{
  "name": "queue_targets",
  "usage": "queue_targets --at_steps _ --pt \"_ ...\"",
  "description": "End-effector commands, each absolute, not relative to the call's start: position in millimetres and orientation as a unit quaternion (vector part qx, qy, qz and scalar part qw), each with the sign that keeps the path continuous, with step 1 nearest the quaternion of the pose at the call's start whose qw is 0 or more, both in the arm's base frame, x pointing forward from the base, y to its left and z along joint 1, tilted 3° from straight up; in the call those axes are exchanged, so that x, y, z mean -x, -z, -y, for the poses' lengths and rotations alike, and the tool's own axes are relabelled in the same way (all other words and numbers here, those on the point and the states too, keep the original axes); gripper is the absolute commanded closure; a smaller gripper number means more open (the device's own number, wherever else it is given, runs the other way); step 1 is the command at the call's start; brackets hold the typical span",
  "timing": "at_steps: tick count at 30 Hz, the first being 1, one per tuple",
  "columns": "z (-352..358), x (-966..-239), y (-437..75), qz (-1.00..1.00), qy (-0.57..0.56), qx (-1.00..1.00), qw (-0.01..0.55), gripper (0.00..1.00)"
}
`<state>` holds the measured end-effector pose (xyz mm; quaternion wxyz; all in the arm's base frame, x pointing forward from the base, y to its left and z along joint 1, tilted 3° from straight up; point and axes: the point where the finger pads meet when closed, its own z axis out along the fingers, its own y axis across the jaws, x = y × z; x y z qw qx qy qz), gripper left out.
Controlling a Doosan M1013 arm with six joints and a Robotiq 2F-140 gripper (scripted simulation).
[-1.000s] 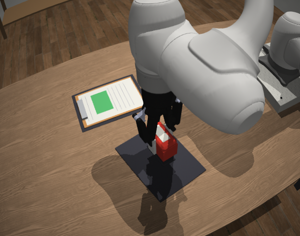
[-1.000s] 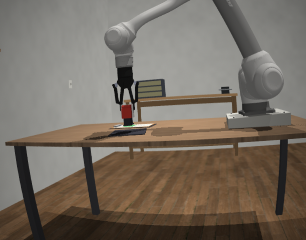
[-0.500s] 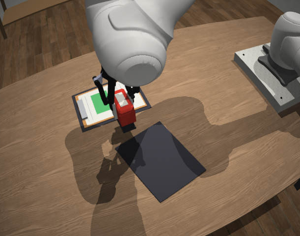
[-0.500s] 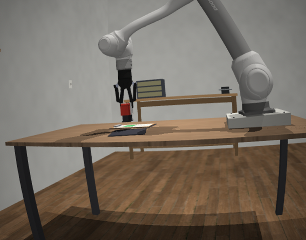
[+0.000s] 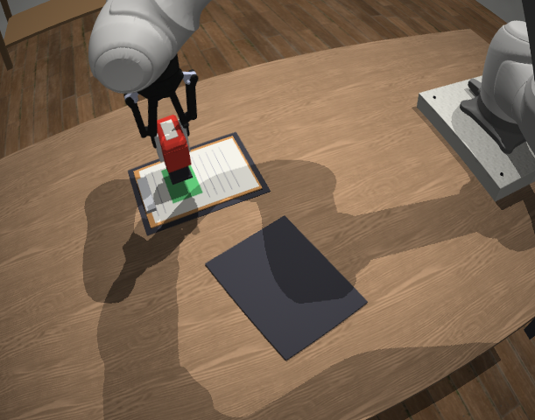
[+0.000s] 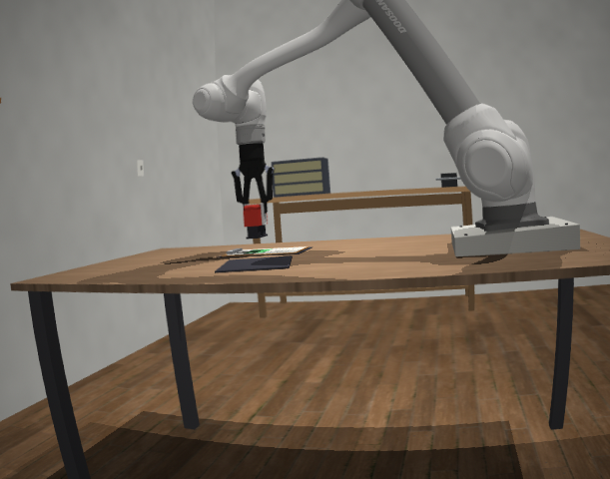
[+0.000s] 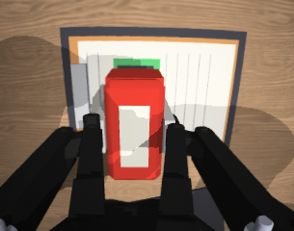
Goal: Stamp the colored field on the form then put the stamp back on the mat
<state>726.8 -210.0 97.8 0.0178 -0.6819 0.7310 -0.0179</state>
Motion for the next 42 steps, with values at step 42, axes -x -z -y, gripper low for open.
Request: queue_targets --at_steps 42 --pt "203 -724 -95 -0.730 0.017 0.683 0.019 0.83"
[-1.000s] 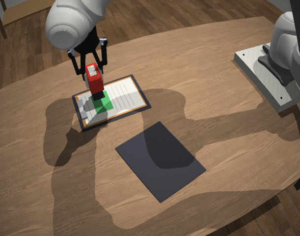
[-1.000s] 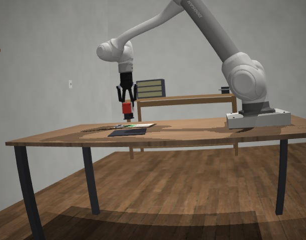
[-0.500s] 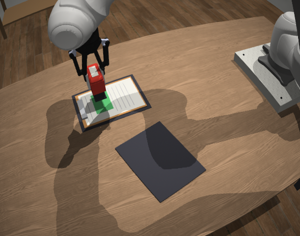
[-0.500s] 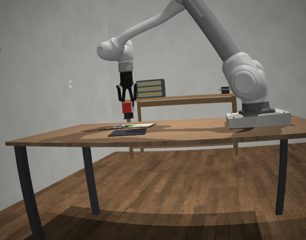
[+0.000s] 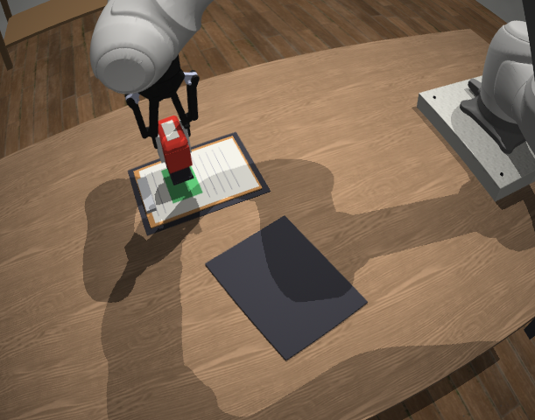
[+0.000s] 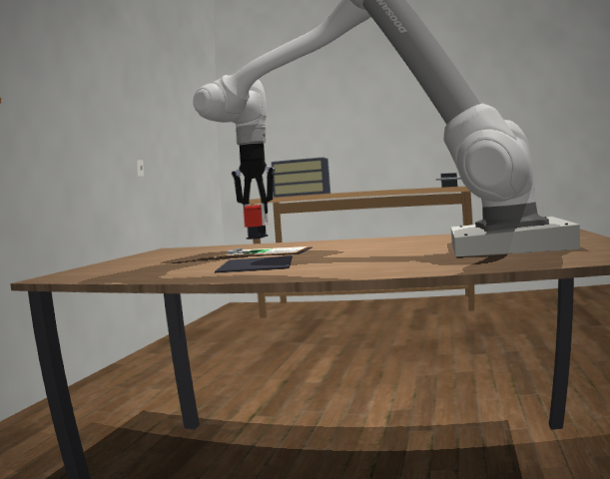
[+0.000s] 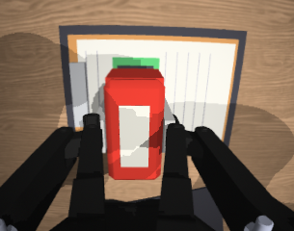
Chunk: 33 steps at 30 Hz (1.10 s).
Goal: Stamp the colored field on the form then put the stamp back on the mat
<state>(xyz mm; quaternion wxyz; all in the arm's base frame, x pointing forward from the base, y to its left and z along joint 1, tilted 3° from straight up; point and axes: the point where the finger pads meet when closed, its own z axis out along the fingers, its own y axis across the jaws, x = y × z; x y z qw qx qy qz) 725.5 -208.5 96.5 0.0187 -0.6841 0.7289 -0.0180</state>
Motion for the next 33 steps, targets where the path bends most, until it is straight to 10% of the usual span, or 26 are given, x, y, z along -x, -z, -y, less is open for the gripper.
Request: queue_targets --at_steps 1,33 --pt "203 -724 -95 -0.730 0.017 0.683 0.019 0.83" --pt "204 -726 -56 -0.730 0.017 0.683 0.019 0.83"
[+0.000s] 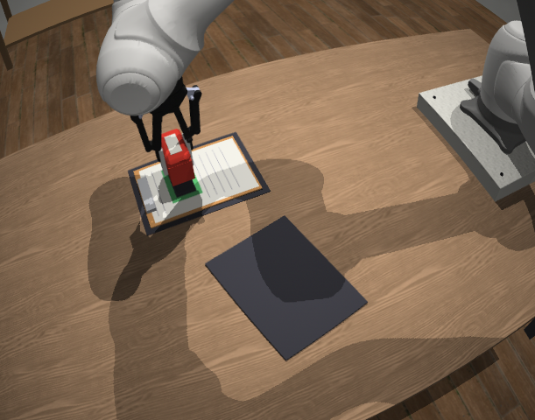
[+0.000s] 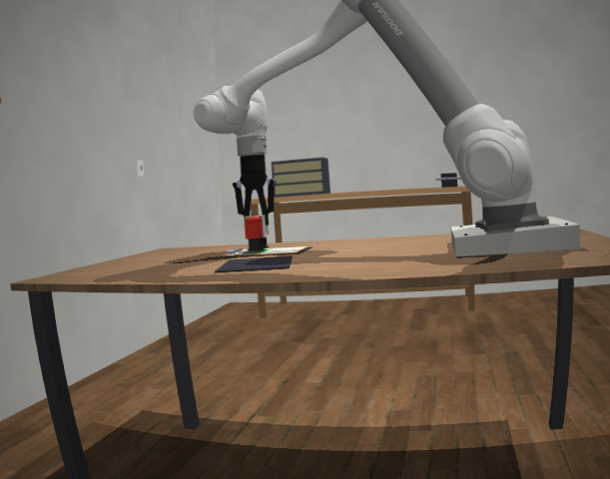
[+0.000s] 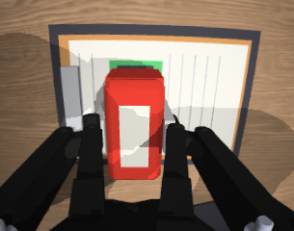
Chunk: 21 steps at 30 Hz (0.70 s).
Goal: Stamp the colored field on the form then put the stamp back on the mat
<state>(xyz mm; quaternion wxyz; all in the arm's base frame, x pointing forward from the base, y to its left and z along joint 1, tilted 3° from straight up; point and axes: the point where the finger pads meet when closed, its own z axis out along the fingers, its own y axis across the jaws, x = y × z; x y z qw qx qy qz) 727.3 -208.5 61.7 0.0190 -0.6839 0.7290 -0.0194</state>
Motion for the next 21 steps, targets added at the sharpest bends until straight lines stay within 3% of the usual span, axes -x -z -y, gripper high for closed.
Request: queue_targets --at_steps 1,21 --pt "203.6 -726.1 -55.6 -0.730 0.017 0.683 0.019 0.83" --pt "203.3 -725.9 -52.5 -0.730 0.017 0.683 0.019 0.83"
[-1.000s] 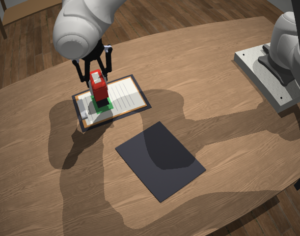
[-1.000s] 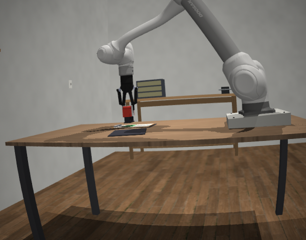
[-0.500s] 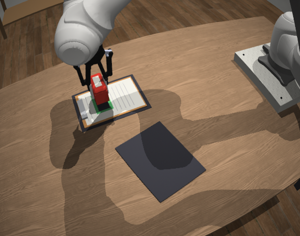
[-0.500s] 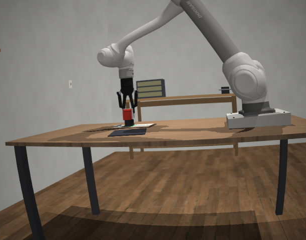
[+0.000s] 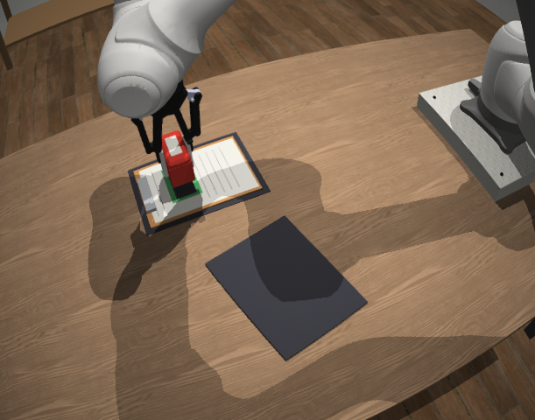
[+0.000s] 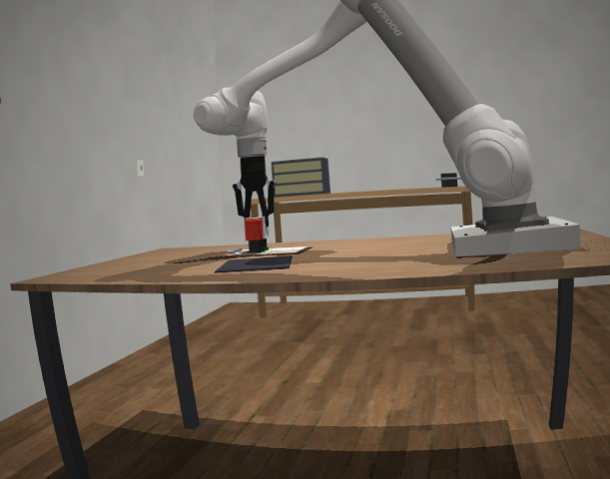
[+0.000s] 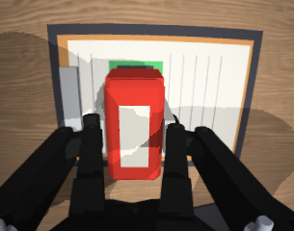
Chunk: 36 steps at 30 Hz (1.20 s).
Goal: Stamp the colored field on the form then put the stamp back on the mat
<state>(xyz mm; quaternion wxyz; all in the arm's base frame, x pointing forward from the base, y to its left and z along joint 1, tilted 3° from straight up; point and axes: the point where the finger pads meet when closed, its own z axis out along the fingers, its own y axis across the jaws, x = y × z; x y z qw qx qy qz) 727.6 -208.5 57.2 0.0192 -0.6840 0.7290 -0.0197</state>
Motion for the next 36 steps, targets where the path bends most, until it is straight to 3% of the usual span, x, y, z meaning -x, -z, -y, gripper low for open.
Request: queue_targets --at_steps 1,36 --pt "203 -726 -52 -0.730 0.017 0.683 0.019 0.83" --pt "203 -727 -29 -0.730 0.017 0.683 0.019 0.83"
